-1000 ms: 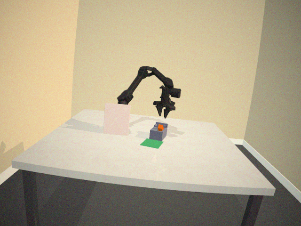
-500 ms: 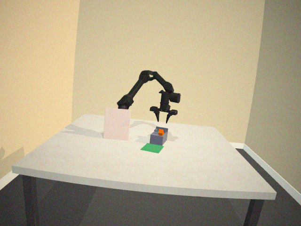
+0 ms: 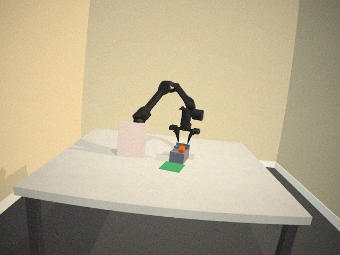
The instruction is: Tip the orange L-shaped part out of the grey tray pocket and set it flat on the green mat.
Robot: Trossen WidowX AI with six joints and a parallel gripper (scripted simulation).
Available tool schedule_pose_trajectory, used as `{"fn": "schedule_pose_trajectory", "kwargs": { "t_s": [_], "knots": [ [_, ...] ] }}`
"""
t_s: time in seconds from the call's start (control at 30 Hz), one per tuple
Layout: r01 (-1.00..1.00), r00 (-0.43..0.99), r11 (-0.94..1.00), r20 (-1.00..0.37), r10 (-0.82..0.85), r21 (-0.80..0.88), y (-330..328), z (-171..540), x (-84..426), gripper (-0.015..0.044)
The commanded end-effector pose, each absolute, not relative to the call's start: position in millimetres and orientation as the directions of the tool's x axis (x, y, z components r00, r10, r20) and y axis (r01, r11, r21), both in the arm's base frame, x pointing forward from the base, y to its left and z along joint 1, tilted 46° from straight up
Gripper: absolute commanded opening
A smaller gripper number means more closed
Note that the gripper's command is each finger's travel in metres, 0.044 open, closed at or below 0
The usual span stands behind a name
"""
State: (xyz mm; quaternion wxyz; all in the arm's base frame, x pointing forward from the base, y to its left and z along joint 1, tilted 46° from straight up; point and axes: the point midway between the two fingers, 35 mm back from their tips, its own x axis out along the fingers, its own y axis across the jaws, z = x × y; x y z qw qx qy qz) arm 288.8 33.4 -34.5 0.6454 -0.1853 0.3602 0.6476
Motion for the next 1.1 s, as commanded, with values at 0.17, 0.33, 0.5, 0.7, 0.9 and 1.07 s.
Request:
{"fn": "schedule_pose_trajectory", "kwargs": {
  "t_s": [0.17,0.33,0.5,0.7,0.9,1.07],
  "knots": [
    [-0.968,-0.093,0.099,-0.701,0.707,0.229,42.9,-44.6,287.7,0.0280],
    [-0.968,-0.093,0.099,-0.701,0.707,0.229,48.7,-50.4,287.1,0.0280],
    [-0.968,-0.093,0.099,-0.701,0.707,0.229,54.5,-56.0,286.2,0.0280],
    [-0.968,-0.093,0.099,-0.700,0.708,0.229,61.6,-62.5,284.9,0.0280],
    [-0.968,-0.094,0.098,-0.699,0.709,0.230,67.7,-68.1,283.4,0.0280],
    [-0.970,-0.095,0.093,-0.704,0.704,0.224,65.4,-65.8,285.4,0.0175]
  ]
}}
